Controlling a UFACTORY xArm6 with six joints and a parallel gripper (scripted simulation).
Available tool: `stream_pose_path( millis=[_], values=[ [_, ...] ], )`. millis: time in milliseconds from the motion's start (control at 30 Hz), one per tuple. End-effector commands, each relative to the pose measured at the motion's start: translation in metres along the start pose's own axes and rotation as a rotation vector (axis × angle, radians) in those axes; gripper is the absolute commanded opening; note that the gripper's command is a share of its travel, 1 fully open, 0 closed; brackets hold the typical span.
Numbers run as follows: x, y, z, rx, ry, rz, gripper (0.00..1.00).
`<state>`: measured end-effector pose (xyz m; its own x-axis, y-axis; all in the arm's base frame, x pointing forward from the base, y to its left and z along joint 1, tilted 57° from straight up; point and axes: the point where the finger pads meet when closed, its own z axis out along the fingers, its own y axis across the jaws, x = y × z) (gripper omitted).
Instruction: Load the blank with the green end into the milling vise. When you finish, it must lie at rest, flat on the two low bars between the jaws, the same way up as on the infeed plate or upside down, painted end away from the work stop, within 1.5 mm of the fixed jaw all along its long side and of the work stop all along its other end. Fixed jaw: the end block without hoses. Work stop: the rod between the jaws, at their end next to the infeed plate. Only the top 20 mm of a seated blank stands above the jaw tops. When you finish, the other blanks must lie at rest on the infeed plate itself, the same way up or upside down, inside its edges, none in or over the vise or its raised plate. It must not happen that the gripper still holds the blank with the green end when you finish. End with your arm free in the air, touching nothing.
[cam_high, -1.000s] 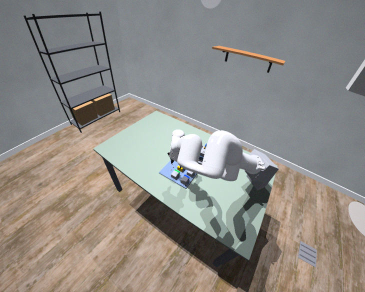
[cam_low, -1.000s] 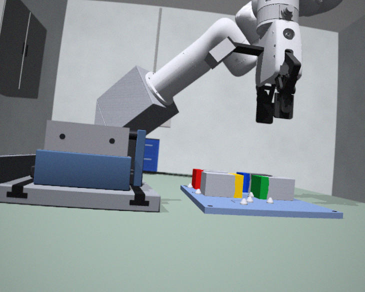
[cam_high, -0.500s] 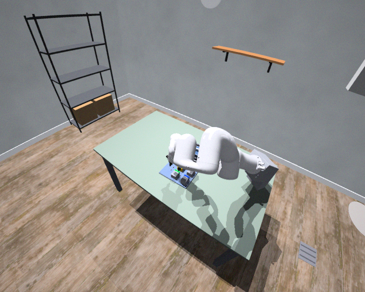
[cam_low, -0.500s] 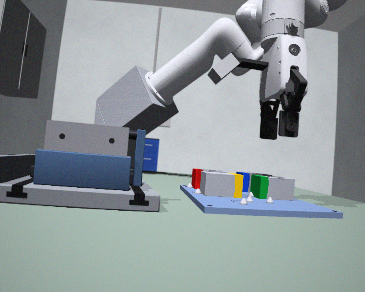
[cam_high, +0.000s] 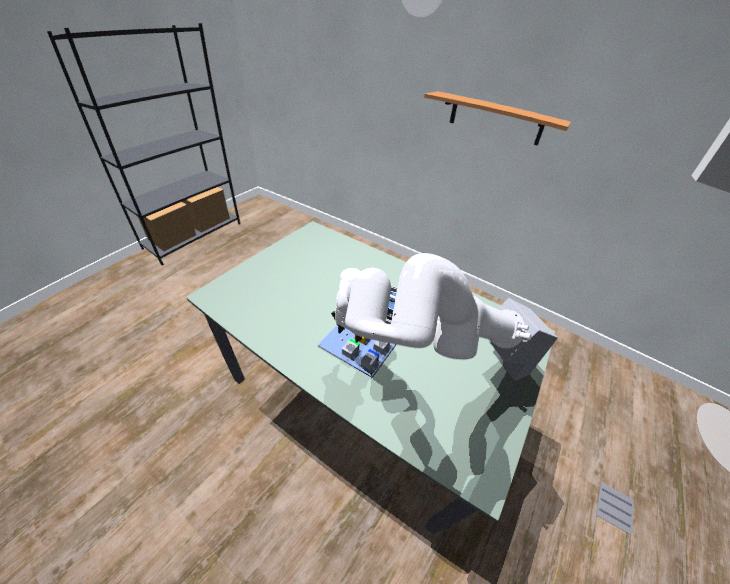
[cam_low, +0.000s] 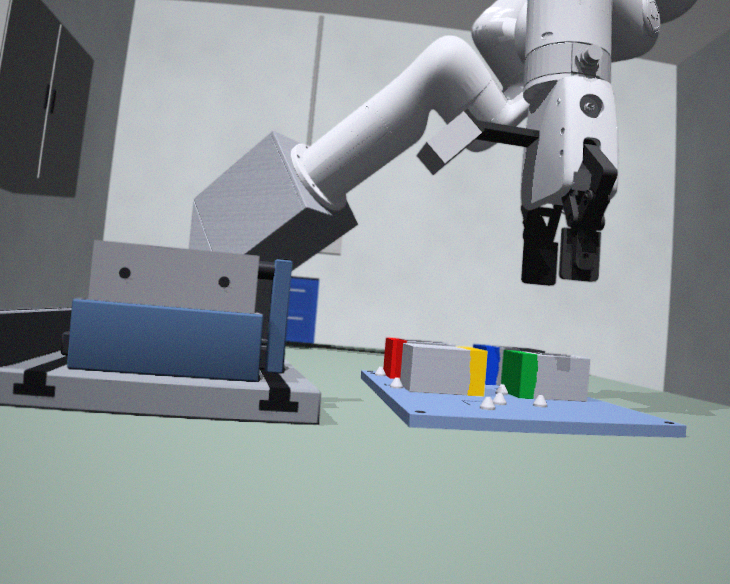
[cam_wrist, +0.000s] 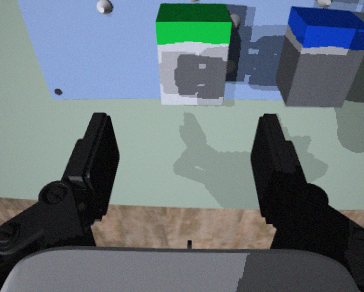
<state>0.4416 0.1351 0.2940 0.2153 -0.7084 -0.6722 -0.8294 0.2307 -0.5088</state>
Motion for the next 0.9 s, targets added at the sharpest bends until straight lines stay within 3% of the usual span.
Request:
stream_pose_path(
  millis=[0, 867],
  values=[
    [0.0003, 0.0, -0.0036, 0.002, 0.0, -0.001, 0.8],
    [0.002, 0.0021, -0.0109, 0.002, 0.0, -0.001, 0.8]
  ],
)
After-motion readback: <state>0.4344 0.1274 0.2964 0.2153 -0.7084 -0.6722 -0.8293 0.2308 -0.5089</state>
